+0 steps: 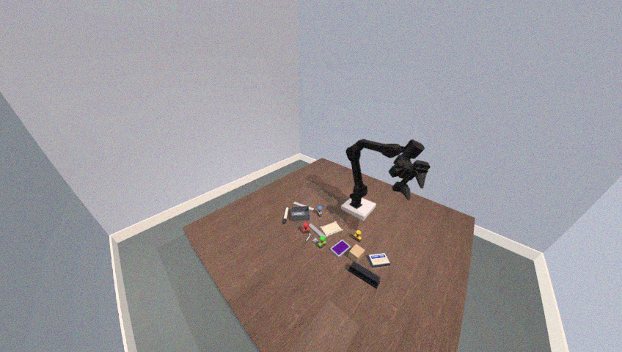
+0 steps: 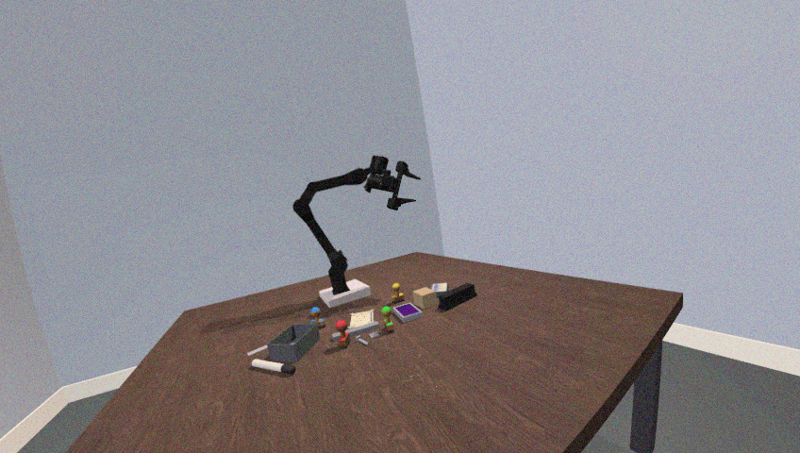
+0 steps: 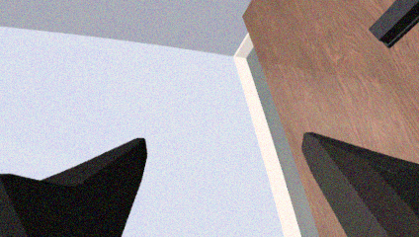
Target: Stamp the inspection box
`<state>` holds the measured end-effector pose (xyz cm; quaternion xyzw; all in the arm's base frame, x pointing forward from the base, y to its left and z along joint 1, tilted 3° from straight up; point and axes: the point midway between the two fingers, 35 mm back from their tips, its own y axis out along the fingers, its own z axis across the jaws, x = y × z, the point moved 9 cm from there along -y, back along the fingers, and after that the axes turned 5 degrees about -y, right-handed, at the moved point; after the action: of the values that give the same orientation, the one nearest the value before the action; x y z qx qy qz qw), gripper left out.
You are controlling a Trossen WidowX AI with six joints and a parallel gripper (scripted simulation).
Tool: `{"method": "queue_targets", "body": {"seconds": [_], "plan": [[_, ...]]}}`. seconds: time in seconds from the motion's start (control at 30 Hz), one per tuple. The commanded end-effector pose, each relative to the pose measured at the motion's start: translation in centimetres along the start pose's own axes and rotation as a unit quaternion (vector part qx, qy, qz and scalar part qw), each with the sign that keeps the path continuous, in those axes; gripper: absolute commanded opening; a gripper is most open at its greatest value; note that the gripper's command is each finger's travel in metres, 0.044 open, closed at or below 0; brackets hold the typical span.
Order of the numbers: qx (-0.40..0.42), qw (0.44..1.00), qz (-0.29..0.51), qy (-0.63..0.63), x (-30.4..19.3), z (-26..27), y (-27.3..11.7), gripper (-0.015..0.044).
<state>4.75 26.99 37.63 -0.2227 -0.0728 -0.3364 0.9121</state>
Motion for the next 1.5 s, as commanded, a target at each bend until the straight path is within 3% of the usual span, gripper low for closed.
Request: {"method": "queue_targets", "body": {"seconds": [0.0, 0.2, 0.57, 0.83, 1.07, 1.47], "plan": [[-0.002, 1.000, -0.001, -0.002, 0.1, 0.0, 0.1, 0.0374], [-0.074, 0.994, -0.029, -0.076, 2.6, -1.6, 4.2, 0.0217], [-0.300, 0.918, -0.006, -0.259, 12.5, -7.4, 13.1, 0.0217], [-0.446, 0.820, 0.158, -0.321, 22.3, -15.4, 16.4, 0.0217], [-0.469, 0.765, 0.328, -0.296, 30.2, -23.6, 15.3, 0.0217], [-0.468, 0.764, 0.332, -0.295, 30.3, -24.2, 15.4, 0.0217]]}}
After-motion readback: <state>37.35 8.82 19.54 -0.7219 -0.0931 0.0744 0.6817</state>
